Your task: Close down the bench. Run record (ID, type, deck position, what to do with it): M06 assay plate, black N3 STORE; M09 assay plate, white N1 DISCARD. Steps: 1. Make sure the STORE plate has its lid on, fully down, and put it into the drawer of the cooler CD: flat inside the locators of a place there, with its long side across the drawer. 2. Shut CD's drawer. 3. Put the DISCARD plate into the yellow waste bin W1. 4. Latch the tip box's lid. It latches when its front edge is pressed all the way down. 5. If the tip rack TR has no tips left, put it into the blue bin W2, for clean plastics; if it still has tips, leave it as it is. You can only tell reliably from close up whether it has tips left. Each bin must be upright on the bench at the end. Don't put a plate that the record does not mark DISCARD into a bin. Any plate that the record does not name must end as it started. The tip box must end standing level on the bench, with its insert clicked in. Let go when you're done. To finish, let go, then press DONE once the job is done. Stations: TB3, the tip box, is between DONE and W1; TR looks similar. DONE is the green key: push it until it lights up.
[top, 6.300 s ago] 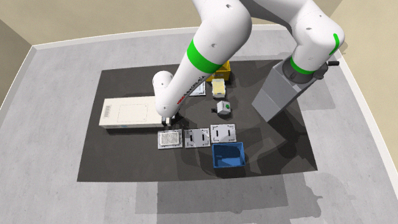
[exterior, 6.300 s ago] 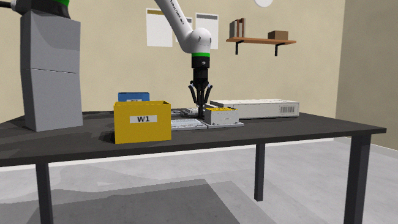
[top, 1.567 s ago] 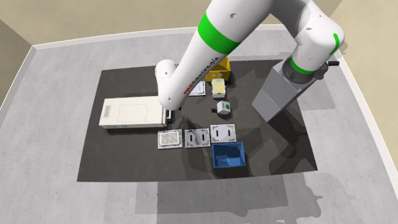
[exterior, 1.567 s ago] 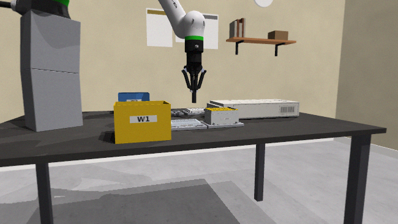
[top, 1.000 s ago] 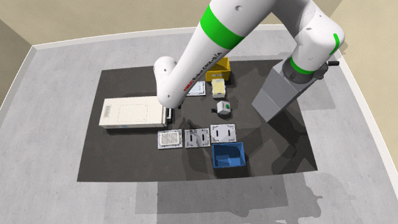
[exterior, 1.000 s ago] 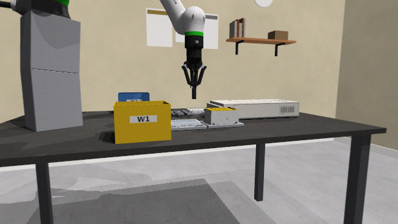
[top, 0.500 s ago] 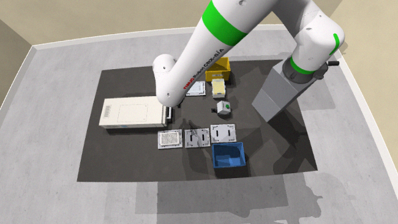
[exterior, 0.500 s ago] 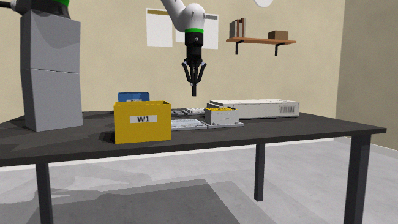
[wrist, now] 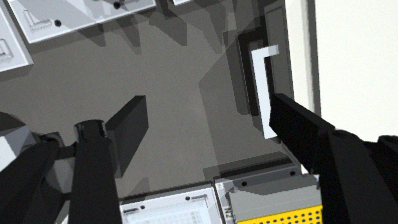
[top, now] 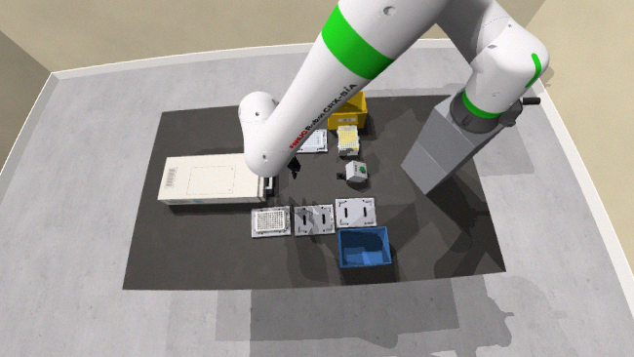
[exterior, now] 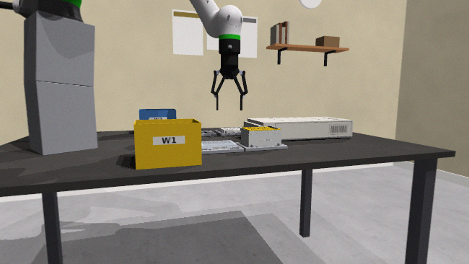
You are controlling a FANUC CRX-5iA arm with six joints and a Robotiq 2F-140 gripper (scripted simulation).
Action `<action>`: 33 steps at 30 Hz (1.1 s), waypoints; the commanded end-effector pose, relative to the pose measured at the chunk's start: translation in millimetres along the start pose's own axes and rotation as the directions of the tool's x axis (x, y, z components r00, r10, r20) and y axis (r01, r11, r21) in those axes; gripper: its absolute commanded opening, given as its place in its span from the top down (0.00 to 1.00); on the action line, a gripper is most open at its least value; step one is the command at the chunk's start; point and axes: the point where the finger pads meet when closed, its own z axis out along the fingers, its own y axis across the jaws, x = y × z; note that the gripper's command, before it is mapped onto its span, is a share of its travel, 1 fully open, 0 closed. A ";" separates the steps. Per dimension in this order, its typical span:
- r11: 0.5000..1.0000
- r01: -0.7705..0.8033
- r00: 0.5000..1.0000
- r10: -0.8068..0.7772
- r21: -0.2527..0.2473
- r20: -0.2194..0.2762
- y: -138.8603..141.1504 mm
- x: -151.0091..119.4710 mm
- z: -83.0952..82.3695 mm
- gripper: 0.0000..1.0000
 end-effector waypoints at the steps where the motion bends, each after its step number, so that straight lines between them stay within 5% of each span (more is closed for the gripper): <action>1: 0.984 -0.177 0.984 0.177 -0.007 0.013 4.5 20.7 -2.4 0.30; 10: 0.917 -0.400 0.917 0.400 -0.009 0.011 8.8 48.3 -4.4 0.30; 22: 0.689 -0.725 0.689 0.725 -0.013 0.006 16.3 95.7 -7.7 0.30; 24: 0.689 -0.725 0.689 0.725 -0.013 0.006 16.3 95.7 -7.7 0.30; 33: 0.444 -0.896 0.444 0.896 -0.014 0.002 21.9 131.2 -10.2 0.30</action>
